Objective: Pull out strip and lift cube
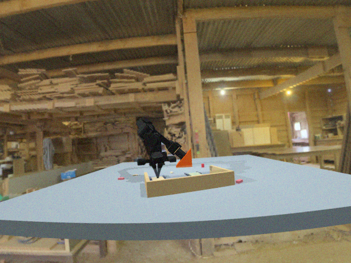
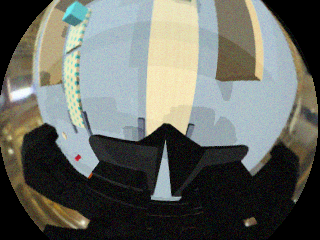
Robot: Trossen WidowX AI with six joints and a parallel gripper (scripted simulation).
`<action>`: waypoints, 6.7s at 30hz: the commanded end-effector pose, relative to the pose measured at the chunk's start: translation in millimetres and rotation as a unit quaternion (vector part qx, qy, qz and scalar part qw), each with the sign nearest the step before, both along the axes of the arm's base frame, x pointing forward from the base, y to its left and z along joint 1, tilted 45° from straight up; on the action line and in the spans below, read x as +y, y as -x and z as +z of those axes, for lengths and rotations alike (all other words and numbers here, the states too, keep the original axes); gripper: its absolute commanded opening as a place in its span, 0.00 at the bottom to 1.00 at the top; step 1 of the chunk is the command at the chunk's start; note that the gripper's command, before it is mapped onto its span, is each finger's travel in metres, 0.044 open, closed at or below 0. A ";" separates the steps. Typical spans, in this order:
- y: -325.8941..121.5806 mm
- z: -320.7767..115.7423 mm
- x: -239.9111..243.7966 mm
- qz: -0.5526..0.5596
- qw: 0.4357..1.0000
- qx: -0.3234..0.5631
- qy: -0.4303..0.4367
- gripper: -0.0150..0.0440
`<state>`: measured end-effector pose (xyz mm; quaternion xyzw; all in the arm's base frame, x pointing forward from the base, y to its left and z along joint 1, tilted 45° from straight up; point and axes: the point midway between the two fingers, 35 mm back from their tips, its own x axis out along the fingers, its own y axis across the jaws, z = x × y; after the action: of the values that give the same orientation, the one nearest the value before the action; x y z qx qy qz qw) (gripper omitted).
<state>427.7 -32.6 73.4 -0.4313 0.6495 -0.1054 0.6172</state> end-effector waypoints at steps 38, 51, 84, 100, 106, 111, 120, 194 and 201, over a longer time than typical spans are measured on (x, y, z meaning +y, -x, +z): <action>-1.3 -2.8 -3.7 0.000 1.000 0.001 0.002 0.25; -2.2 -3.7 -4.4 0.000 1.000 0.001 0.002 0.25; 41.5 2.9 -22.1 0.000 1.000 0.002 0.002 0.25; 63.8 7.0 -31.8 0.000 1.000 0.003 0.003 0.25; 71.9 8.6 -35.2 0.000 1.000 0.003 0.003 0.25; 78.6 10.0 -38.0 0.000 1.000 0.003 0.003 0.25; 90.6 12.6 -43.0 0.000 1.000 0.004 0.003 0.25; 130.2 59.0 -25.0 -0.051 0.998 -0.045 -0.007 0.61; 104.6 55.2 -11.4 -0.052 0.998 -0.046 -0.008 0.92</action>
<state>313.5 -48.4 129.8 -0.3874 0.6430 -0.1486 0.6437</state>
